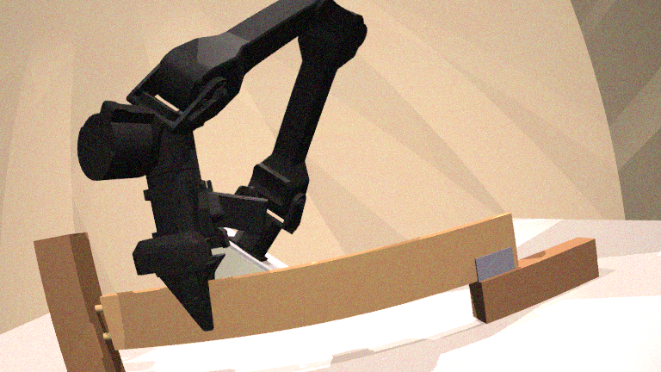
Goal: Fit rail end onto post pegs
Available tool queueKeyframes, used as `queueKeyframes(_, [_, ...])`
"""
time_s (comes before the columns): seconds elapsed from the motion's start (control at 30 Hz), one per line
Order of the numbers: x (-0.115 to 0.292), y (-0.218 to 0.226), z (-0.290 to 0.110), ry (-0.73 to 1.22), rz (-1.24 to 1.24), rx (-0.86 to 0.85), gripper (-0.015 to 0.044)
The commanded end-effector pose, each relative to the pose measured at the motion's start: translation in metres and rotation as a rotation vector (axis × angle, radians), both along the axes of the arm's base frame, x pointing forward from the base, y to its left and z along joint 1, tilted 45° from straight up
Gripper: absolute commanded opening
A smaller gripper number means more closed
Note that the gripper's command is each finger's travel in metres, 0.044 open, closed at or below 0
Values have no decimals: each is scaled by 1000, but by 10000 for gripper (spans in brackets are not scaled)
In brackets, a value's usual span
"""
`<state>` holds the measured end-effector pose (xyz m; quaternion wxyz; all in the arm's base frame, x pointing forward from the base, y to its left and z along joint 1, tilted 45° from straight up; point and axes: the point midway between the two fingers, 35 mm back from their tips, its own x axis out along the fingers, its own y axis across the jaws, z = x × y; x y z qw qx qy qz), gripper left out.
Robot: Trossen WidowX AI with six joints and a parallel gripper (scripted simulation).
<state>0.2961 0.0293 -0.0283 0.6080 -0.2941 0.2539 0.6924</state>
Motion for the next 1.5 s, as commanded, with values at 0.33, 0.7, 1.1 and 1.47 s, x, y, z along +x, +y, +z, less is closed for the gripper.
queueKeyframes(0.33, [3,-6,-2,-7,-4,-2,0])
queueKeyframes(0.7, [3,-7,-2,-7,-4,-2,0])
queueKeyframes(1.1, [3,-7,-2,-7,-4,-2,0])
queueKeyframes(1.47, [3,-7,-2,-7,-4,-2,0])
